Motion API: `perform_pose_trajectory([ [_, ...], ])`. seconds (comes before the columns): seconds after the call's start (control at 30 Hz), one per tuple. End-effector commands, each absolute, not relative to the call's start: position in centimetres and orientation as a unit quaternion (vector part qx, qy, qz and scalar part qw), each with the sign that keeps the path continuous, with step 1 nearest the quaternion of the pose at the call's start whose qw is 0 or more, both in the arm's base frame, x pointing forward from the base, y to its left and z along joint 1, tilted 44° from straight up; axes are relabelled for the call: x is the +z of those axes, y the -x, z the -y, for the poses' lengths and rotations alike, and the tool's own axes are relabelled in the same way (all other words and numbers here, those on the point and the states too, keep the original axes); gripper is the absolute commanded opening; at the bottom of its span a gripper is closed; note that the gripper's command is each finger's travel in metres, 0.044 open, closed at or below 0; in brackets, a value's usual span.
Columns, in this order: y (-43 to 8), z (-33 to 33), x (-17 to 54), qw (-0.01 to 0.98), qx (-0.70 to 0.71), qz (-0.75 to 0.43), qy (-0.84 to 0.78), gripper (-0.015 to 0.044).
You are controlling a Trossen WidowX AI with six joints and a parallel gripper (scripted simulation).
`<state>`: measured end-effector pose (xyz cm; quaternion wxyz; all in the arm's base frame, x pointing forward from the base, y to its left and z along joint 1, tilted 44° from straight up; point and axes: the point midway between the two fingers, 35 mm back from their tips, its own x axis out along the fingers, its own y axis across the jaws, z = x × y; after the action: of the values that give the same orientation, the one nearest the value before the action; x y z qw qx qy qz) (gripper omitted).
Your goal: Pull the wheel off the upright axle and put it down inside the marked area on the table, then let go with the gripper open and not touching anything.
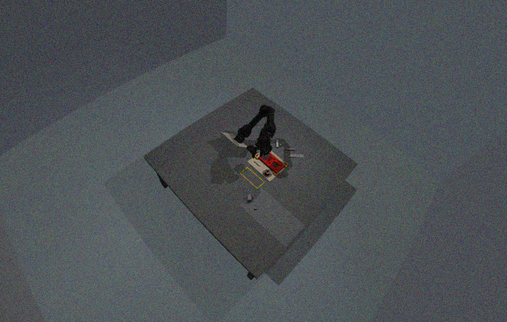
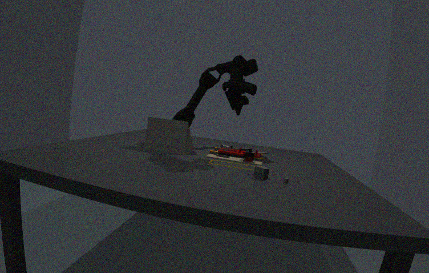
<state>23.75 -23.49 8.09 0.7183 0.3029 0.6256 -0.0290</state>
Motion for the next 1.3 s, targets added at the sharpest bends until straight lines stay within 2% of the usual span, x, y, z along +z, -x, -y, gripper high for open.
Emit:
perform_pose_trajectory([
  [0.0, -27.0, 21.3, 7.0, 0.717, 0.046, -0.629, -0.297, 0.03],
  [0.33, -34.3, 15.2, 4.7, 0.691, 0.202, -0.617, -0.317, 0.03],
  [0.7, -34.5, 14.4, 4.7, 0.69, 0.205, -0.617, -0.318, 0.03],
  [1.27, -35.4, 9.8, -0.3, 0.69, 0.206, -0.616, -0.318, 0.03],
])
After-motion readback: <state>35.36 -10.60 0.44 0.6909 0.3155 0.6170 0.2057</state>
